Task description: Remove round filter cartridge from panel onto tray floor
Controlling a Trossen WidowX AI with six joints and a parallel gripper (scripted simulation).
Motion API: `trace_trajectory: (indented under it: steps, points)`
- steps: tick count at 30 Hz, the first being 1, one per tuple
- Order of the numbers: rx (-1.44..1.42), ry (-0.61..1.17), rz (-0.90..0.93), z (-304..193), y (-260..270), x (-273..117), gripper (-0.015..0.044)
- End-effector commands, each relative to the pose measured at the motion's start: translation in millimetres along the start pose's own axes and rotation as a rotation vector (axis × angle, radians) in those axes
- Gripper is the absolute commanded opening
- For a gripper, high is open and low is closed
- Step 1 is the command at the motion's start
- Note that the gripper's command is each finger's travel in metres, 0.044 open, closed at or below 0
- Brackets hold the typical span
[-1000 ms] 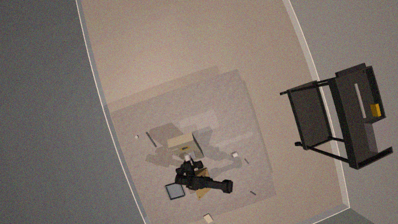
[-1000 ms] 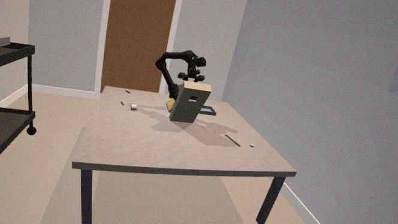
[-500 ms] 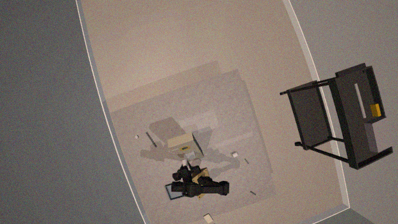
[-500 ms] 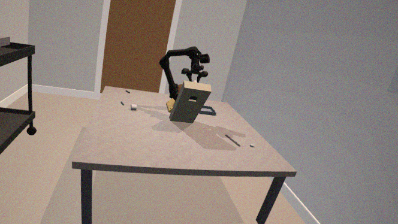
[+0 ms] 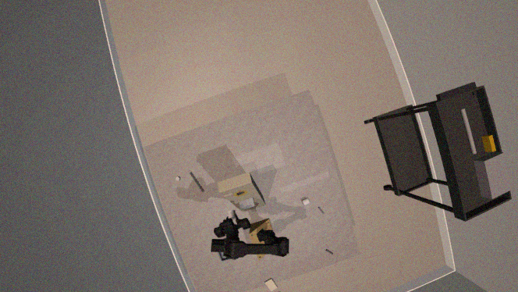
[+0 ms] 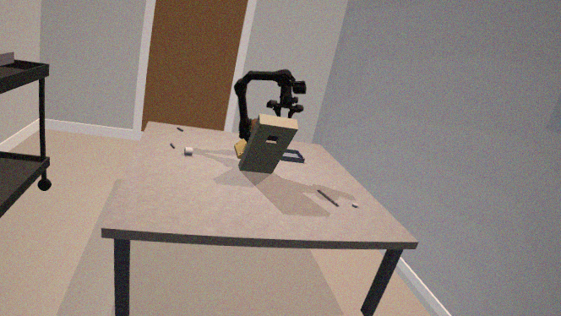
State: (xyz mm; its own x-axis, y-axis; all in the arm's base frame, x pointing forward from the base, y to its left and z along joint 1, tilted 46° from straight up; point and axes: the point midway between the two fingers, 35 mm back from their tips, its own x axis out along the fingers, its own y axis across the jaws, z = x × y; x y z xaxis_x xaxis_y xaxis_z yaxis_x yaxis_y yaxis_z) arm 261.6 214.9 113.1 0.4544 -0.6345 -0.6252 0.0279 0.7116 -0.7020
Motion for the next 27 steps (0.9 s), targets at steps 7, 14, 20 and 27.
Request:
trace_trajectory:
  steps: [7, 14, 20, 27]
  points:
    - [-0.258, 0.027, 0.158, -37, 55, -6, 0.0]
    - [-0.518, 0.041, 0.307, -72, 99, -13, 0.0]
    - [-0.747, 0.027, 0.443, -104, 134, -21, 0.0]
    - [-0.959, -0.005, 0.57, -134, 161, -29, 0.0]
